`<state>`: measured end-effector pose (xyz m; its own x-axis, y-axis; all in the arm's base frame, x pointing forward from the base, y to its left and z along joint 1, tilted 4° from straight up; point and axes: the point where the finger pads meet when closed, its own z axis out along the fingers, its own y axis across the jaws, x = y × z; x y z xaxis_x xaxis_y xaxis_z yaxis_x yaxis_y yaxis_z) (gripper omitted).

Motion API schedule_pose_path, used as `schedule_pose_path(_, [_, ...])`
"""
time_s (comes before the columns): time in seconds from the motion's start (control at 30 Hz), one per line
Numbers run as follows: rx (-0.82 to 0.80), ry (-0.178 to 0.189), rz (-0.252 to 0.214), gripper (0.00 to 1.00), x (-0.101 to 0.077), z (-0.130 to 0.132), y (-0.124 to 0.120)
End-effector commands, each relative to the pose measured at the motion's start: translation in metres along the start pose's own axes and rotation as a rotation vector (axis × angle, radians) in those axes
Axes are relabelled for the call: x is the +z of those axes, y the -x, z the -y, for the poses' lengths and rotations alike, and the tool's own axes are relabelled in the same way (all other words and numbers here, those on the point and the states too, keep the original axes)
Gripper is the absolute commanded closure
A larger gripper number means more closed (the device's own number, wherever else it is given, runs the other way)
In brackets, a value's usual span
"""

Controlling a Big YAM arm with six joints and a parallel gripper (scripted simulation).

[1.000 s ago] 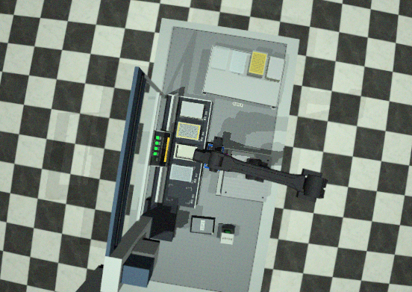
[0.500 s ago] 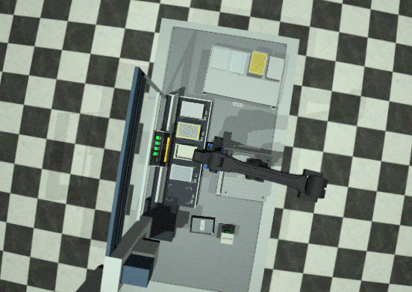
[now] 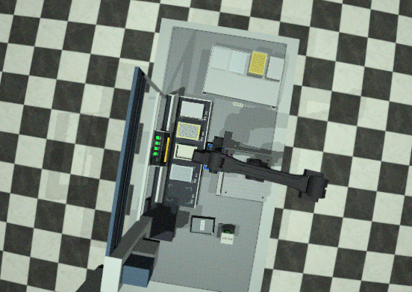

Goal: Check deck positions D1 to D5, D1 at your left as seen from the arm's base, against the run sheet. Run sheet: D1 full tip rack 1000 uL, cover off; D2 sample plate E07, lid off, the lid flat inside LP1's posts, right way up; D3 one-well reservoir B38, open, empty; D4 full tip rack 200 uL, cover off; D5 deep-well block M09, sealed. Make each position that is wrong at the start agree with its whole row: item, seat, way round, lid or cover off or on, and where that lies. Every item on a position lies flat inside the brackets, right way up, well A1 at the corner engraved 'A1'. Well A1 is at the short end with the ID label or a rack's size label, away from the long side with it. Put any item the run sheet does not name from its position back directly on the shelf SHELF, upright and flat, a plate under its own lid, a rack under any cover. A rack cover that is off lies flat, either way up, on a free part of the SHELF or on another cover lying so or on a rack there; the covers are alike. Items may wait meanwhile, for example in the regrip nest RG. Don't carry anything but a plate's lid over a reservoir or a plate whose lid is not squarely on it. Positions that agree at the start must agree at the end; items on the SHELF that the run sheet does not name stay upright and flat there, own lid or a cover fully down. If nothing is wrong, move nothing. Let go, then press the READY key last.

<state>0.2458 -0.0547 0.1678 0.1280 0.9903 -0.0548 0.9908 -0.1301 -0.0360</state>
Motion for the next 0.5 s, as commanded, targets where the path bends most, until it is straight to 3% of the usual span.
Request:
schedule_pose_path(0.0, [0.003,0.075,0.005,1.00,-0.036,-0.016,0.000])
schedule_pose_path(0.47, [0.002,0.067,0.004,1.00,-0.055,-0.016,0.000])
